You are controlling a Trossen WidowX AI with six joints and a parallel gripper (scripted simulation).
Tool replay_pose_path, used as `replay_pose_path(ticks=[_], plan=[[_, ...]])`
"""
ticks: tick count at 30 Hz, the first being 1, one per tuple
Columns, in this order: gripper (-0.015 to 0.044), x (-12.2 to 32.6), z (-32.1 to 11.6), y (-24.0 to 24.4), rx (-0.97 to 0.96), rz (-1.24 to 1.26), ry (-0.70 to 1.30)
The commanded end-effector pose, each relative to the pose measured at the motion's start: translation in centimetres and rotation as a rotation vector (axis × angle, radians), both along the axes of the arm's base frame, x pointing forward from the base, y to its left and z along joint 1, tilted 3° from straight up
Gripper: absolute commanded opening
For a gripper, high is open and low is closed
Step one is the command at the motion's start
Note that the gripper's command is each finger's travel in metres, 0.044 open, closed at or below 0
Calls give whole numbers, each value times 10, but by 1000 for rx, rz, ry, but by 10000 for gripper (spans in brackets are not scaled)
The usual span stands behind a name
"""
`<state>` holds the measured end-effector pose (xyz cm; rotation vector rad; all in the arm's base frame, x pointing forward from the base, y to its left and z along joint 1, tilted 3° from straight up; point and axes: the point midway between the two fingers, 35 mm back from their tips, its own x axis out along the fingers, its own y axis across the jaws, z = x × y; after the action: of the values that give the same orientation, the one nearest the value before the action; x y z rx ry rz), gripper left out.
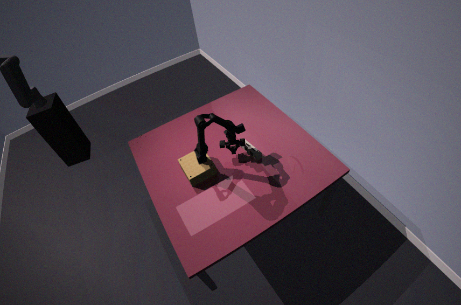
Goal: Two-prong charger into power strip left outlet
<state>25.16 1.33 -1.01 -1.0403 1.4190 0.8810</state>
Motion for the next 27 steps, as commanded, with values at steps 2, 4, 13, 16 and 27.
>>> replay_pose_path(ticks=[2, 4, 13, 16, 27], plan=[[0, 1, -4, -4, 7, -106, -6], [0, 1, -5, -5, 8, -143, -8], [0, 2, -11, -12, 12, -306, -17], [0, 2, -13, -14, 13, -361, -20], [0, 2, -20, -22, 15, -561, -30]])
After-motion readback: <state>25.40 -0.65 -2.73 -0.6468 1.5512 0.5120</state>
